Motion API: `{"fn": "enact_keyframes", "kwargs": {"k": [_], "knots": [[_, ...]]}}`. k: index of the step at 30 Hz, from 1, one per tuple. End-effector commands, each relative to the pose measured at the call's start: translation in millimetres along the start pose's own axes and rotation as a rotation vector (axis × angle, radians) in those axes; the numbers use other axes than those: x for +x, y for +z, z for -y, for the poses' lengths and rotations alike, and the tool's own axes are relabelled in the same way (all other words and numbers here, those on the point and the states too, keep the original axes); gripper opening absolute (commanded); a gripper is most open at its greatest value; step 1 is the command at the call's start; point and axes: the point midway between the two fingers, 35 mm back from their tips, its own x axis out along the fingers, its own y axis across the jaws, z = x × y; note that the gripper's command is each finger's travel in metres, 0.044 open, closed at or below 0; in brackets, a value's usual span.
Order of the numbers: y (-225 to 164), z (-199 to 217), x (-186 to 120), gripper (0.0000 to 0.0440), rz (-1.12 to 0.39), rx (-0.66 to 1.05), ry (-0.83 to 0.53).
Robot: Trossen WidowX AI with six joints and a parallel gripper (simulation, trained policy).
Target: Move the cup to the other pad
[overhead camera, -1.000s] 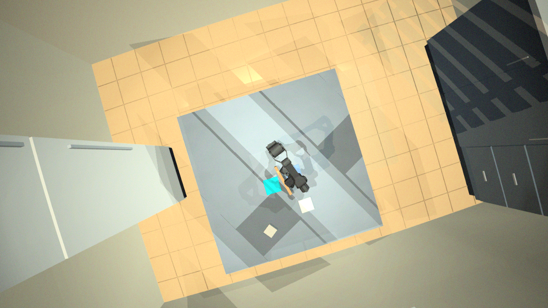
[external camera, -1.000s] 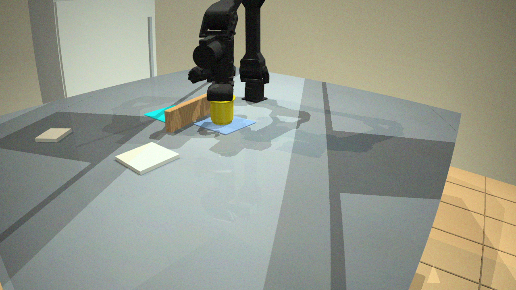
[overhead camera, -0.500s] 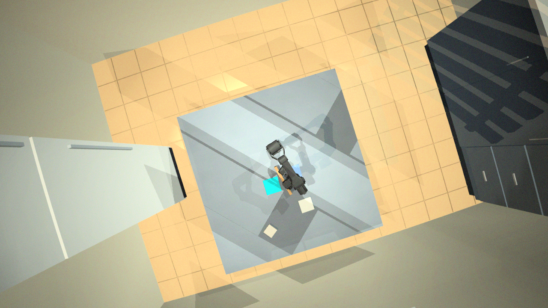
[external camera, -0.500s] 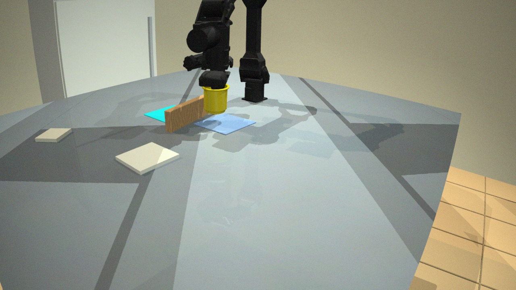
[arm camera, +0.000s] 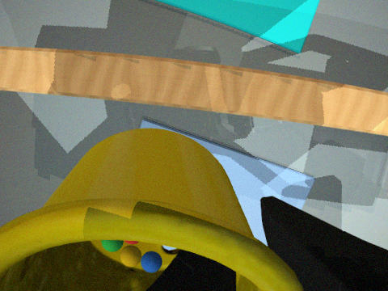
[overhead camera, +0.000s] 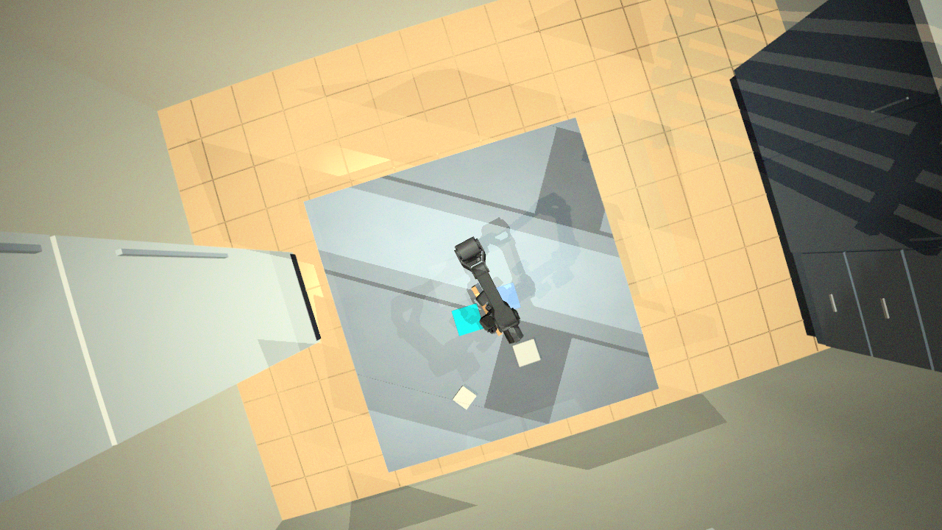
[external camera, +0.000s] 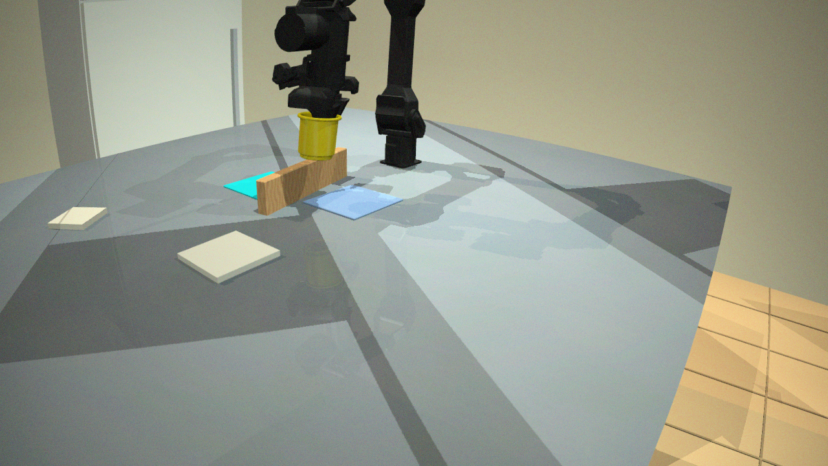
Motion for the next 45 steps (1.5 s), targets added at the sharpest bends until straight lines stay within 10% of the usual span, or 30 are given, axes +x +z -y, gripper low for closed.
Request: {"fn": "enact_keyframes", "kwargs": {"k": [1,45], "knots": [[9,-2,-7,0.0010,0.005,0.038,0.030],[115,29,47,0.0015,0.128,0.302,0.120]]}}
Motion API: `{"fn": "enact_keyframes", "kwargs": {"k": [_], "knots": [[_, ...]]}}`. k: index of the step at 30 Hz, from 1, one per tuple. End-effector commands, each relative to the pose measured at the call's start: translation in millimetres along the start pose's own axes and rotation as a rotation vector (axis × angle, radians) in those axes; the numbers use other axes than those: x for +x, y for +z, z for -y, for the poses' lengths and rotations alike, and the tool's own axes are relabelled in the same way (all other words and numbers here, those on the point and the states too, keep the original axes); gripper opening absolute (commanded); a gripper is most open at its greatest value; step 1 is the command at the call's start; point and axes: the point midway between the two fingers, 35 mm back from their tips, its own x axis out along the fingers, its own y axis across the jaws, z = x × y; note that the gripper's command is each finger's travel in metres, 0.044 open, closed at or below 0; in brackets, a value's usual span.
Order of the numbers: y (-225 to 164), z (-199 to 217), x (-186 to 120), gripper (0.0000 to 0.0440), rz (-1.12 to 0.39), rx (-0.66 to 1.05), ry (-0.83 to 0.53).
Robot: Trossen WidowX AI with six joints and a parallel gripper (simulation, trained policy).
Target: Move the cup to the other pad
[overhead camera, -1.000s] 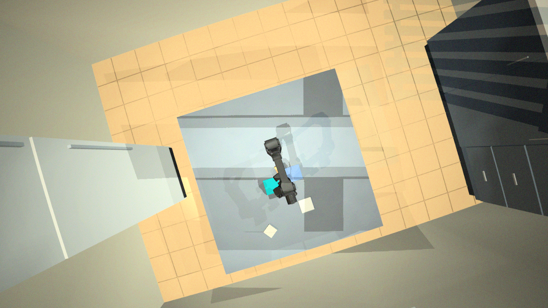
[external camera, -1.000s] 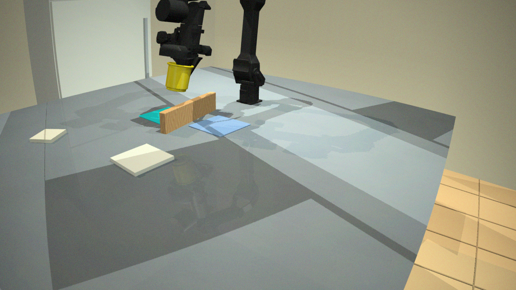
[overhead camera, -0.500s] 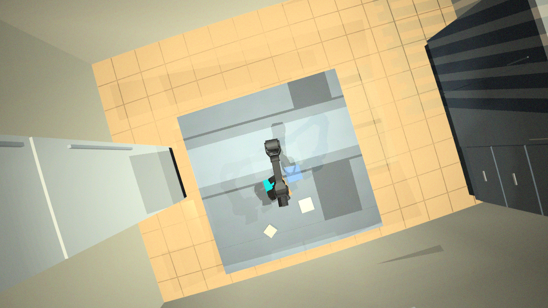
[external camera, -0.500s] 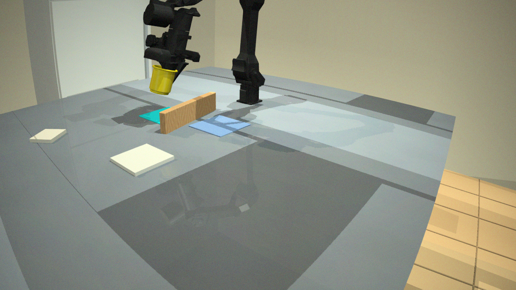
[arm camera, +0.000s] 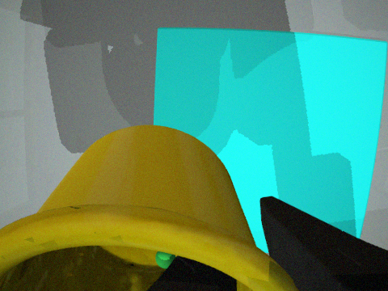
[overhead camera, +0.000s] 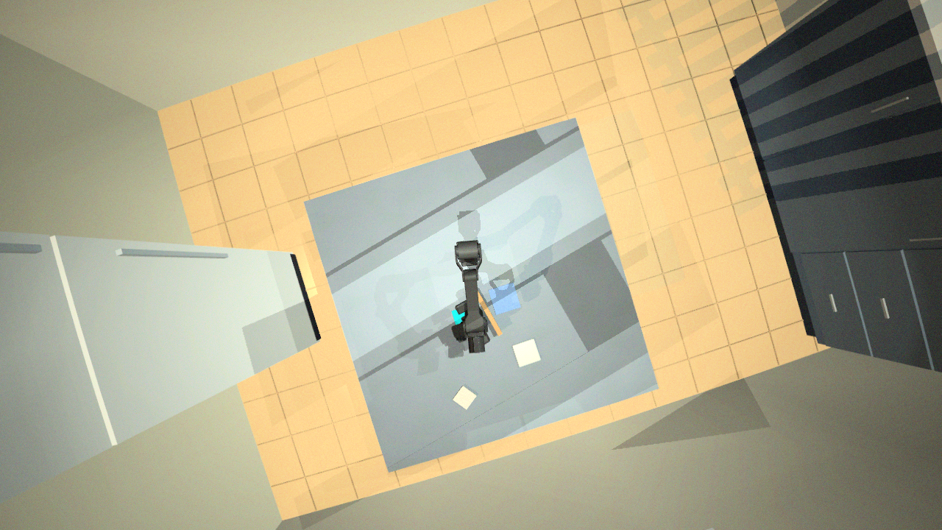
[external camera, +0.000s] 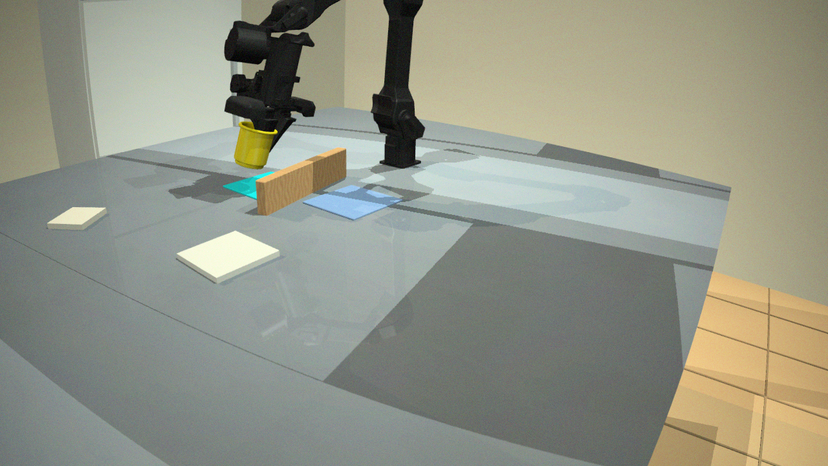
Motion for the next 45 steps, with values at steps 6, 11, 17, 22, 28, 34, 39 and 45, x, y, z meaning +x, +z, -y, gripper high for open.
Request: {"fn": "enact_keyframes", "kwargs": {"k": [6,11,17,22,28,34,39,45], "knots": [[2,20,20,0.0043,0.001,0.017,-0.038],[3,27,29,0.0083,0.002,0.032,-0.047],[9,23,24,0.0175,0.012,0.064,0.006],[9,24,17,0.0192,0.003,0.075,0.036],[10,27,5,0.0221,-0.005,0.091,0.068],[13,28,-12,0.0251,-0.001,0.112,0.105],[19,28,-30,0.0282,0.014,0.127,0.142],[28,28,-50,0.0392,0.031,0.153,0.176]]}}
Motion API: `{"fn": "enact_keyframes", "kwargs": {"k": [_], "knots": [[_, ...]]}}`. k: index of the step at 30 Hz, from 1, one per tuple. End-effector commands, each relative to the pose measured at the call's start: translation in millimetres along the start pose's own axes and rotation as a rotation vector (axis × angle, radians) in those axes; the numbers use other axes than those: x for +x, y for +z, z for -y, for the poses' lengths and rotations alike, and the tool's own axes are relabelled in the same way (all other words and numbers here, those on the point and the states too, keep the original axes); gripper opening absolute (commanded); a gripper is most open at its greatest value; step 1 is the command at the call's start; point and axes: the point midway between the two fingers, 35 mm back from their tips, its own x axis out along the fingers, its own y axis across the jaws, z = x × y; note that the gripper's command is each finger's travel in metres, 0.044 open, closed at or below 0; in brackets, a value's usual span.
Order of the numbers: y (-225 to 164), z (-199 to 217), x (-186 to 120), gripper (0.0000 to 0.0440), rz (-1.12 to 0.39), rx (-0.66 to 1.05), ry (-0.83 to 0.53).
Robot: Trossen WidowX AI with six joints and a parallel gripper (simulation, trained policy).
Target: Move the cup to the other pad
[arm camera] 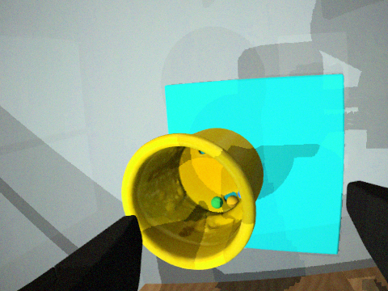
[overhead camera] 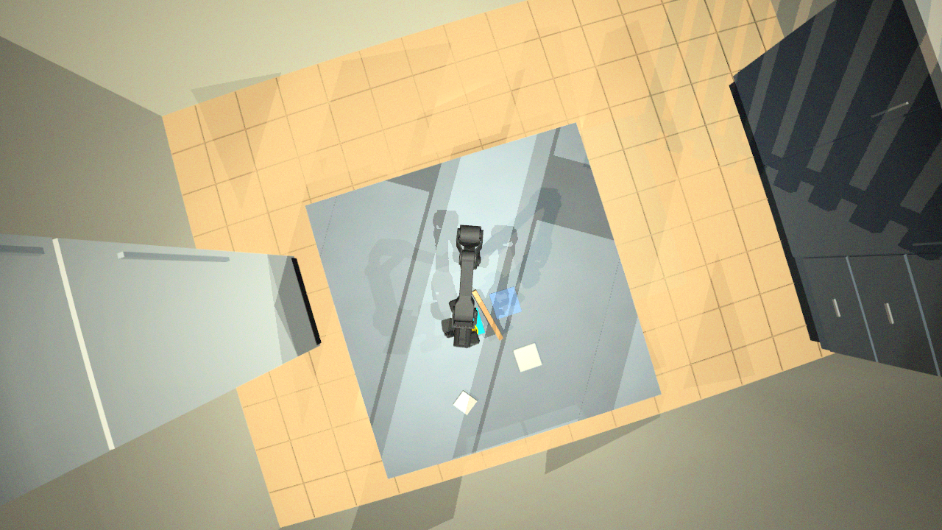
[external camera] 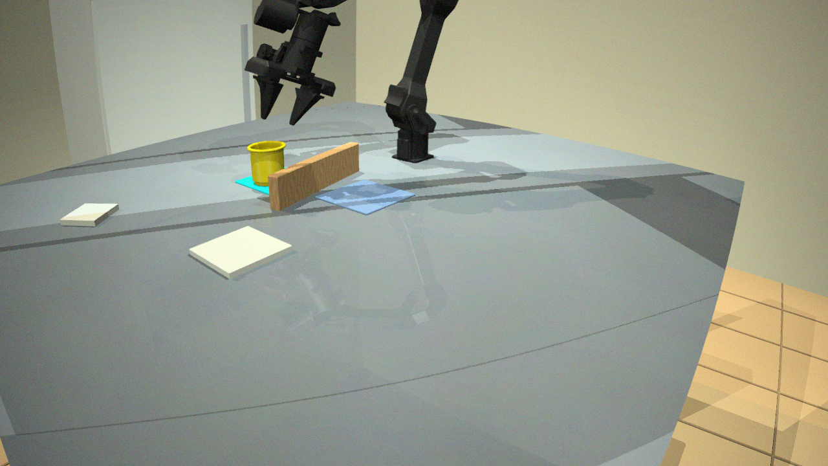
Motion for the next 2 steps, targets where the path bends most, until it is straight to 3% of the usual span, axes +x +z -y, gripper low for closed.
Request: {"fn": "enact_keyframes", "kwargs": {"k": [1,2], "knots": [[4.9,-3.5,-11.1,0.0414,0.004,0.011,0.021],[6.6,-4.4,-13.8,0.0433,0.007,0.016,0.025]]}}
